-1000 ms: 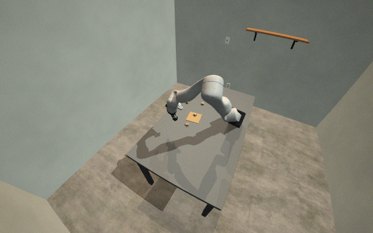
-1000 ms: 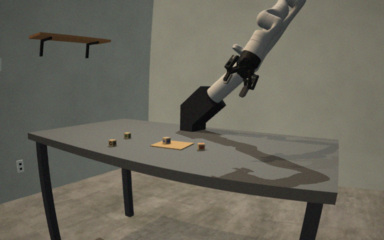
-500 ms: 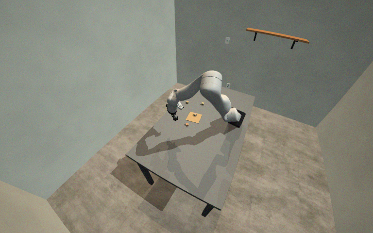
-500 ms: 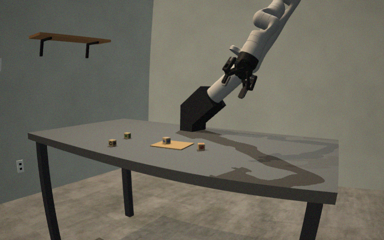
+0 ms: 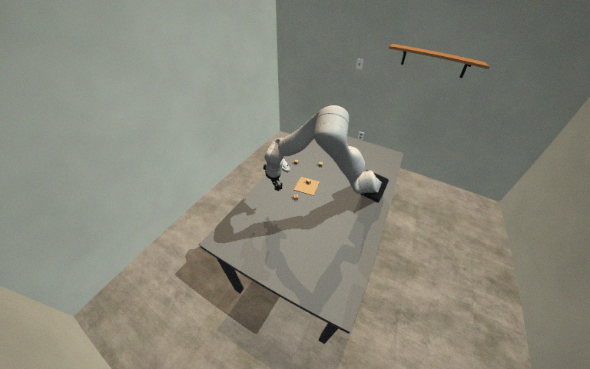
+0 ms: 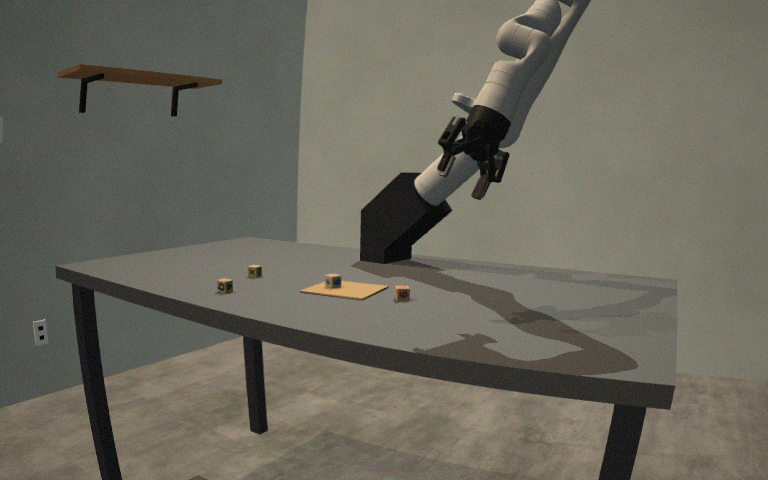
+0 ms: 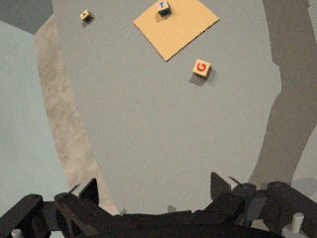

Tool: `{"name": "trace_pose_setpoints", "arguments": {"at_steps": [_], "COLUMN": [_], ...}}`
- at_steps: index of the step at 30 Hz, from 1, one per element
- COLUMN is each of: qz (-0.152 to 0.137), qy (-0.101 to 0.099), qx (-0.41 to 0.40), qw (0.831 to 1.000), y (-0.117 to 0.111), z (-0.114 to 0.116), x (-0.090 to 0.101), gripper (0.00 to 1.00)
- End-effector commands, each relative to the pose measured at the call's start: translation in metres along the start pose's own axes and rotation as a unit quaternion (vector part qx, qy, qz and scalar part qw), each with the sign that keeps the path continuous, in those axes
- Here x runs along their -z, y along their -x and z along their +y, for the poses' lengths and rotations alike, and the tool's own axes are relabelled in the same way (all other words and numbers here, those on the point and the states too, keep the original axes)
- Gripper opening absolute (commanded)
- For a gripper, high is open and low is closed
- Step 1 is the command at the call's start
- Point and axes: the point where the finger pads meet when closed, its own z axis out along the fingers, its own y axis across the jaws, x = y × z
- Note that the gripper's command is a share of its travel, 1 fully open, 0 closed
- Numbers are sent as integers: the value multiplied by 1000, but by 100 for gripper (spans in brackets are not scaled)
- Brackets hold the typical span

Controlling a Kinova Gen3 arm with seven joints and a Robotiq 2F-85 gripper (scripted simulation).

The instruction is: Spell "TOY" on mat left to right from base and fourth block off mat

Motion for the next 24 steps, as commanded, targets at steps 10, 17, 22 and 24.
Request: {"name": "trace_pose_setpoints", "arguments": {"at_steps": [10,17,22,24], "qz": [-8,-8,-11,-11], "qy": [24,24,36,36], "qx": [-8,-8,-10,-10], "qw": [1000,1000,999,999], "y": [-7,-7,-12,-12], "z": [1,1,1,1], "x": [-10,-10,-16,-16], "gripper": [100,100,100,100]}}
